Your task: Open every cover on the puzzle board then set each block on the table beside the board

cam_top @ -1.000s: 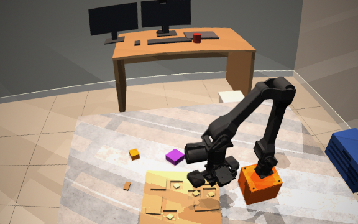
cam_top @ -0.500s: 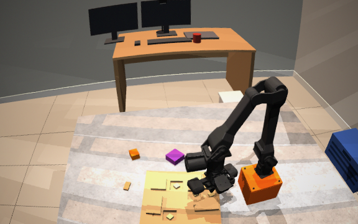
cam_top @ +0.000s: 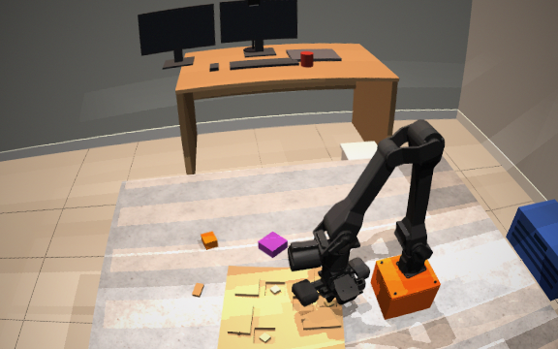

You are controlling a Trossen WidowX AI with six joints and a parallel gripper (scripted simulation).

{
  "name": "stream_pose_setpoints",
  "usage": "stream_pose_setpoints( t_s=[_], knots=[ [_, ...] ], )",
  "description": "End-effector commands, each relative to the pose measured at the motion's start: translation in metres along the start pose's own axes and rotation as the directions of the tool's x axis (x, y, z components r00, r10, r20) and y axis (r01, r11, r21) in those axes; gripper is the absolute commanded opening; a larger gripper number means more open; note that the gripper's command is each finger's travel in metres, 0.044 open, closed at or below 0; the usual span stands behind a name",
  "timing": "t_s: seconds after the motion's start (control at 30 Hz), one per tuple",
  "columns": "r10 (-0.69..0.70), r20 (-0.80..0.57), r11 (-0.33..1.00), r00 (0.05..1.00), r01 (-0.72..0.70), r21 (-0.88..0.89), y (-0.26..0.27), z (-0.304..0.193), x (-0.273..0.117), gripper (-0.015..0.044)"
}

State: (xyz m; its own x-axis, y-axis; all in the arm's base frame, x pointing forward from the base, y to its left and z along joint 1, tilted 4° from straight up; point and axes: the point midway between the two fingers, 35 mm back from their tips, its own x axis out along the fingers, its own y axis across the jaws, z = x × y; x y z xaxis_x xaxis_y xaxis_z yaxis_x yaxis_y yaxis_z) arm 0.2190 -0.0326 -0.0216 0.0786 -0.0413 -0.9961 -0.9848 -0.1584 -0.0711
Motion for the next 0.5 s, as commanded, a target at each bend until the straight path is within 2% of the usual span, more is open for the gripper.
stream_pose_setpoints(
  t_s=[0.0, 0.47],
  knots=[
    [0.006, 0.002, 1.0, 1.0, -0.006, -0.004, 0.0018, 0.0005, 0.0021, 0.0],
    [0.005, 0.001, 1.0, 1.0, -0.005, 0.03, -0.0009, -0.0092, 0.0047, 0.0]
  ],
)
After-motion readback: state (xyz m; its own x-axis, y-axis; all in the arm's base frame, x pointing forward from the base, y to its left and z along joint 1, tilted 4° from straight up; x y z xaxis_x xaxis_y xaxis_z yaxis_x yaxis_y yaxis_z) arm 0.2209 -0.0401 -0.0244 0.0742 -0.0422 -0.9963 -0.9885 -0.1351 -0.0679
